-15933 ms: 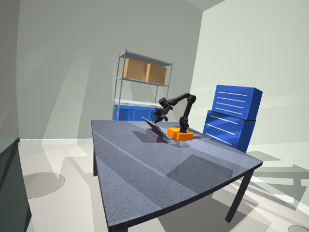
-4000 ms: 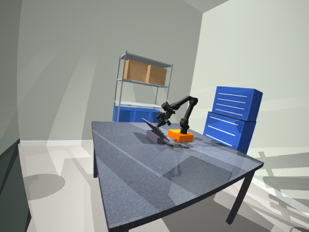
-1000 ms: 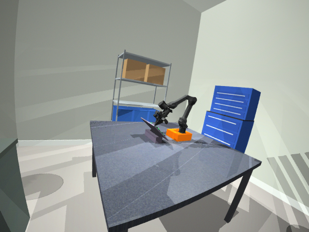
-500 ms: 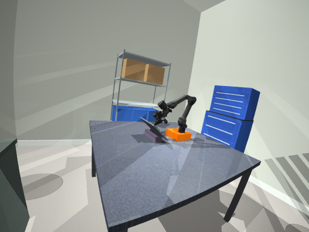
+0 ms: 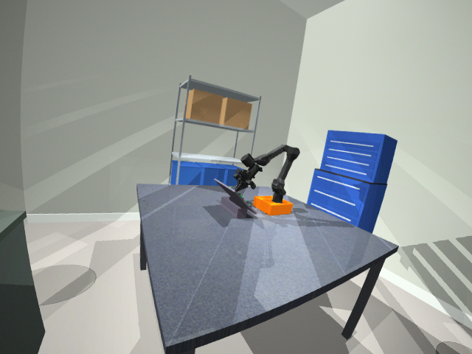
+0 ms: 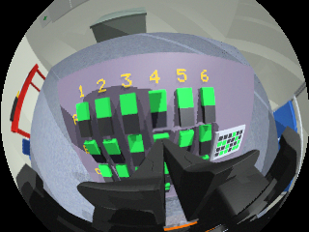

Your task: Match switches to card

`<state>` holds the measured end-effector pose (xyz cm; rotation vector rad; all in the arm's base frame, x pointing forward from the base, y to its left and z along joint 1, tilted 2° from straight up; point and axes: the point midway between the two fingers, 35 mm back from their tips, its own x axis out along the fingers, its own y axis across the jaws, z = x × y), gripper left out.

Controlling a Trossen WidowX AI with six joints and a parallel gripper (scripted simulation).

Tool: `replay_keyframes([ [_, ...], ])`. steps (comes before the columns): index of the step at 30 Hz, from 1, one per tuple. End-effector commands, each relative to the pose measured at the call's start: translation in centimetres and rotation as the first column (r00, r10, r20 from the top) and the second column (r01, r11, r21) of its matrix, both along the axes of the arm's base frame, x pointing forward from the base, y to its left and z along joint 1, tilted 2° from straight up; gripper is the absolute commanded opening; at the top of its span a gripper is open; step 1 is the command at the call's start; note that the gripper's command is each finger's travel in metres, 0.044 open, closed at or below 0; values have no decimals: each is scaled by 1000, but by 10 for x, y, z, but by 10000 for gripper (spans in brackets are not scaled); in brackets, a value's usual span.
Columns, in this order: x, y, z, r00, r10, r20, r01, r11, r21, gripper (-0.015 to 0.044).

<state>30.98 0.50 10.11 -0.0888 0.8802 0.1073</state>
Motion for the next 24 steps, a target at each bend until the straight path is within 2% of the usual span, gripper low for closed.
replay_keyframes([
  [1, 0, 0, -2, 1000, -5, -3, 5, 1000, 1, 0],
  [24, 2, 0, -4, 1000, -5, -2, 5, 1000, 1, 0],
])
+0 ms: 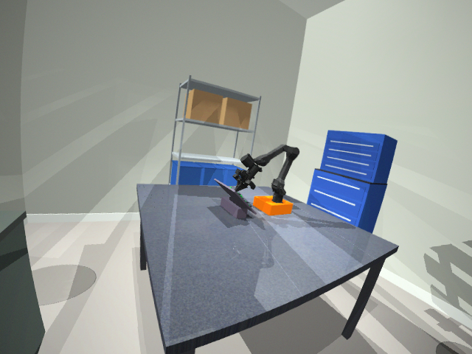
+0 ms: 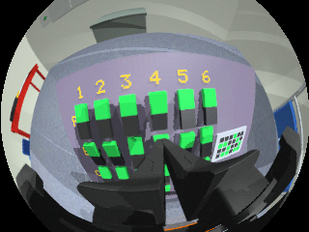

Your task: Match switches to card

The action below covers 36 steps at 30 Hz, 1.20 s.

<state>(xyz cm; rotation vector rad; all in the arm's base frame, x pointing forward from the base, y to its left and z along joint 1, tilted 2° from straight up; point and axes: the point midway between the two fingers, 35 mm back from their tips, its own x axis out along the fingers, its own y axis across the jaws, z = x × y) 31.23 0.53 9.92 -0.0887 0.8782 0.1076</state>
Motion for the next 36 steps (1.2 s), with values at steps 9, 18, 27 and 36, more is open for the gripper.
replay_keyframes([
  [9, -4, -1, 5, 1000, -1, 1, 1, 1000, 0, 0],
  [18, -43, -4, 46, 1000, -5, 19, 5, 1000, 3, 0],
  [27, -103, -14, -5, 1000, -5, 14, 5, 1000, 2, 0],
  [36, -83, -12, -29, 1000, -7, -8, 7, 1000, 3, 0],
])
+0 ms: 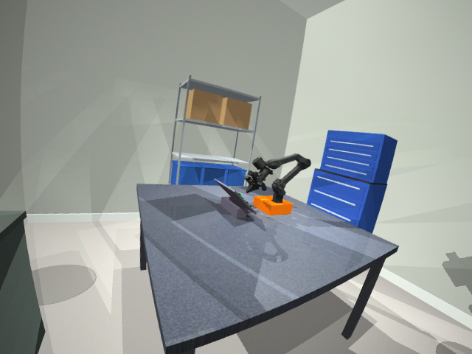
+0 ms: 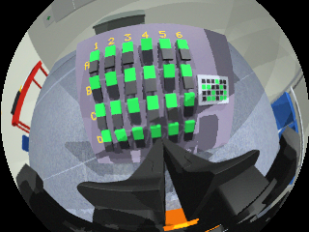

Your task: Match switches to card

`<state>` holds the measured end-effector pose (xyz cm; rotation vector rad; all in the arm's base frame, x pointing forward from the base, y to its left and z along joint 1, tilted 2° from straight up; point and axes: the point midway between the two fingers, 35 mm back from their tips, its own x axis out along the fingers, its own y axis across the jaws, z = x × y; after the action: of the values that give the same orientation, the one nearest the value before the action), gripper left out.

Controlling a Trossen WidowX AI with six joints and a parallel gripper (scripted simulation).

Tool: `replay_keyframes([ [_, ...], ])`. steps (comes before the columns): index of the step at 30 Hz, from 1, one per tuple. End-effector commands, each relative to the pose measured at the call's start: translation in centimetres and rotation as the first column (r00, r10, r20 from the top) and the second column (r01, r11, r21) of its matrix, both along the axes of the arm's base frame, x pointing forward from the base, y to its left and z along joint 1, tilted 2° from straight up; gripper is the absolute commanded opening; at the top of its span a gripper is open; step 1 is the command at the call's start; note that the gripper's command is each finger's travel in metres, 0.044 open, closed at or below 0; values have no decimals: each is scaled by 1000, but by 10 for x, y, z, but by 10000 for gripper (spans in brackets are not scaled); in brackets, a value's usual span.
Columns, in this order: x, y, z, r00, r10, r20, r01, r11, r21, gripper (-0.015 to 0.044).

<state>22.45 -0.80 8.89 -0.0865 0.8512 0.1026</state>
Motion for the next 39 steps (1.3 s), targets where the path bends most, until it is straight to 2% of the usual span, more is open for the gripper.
replay_keyframes([
  [1, 7, 2, -21, 999, -1, -37, 1, 1000, -1, 0],
  [39, 23, 3, -41, 999, -1, -36, 1, 1000, -2, 0],
])
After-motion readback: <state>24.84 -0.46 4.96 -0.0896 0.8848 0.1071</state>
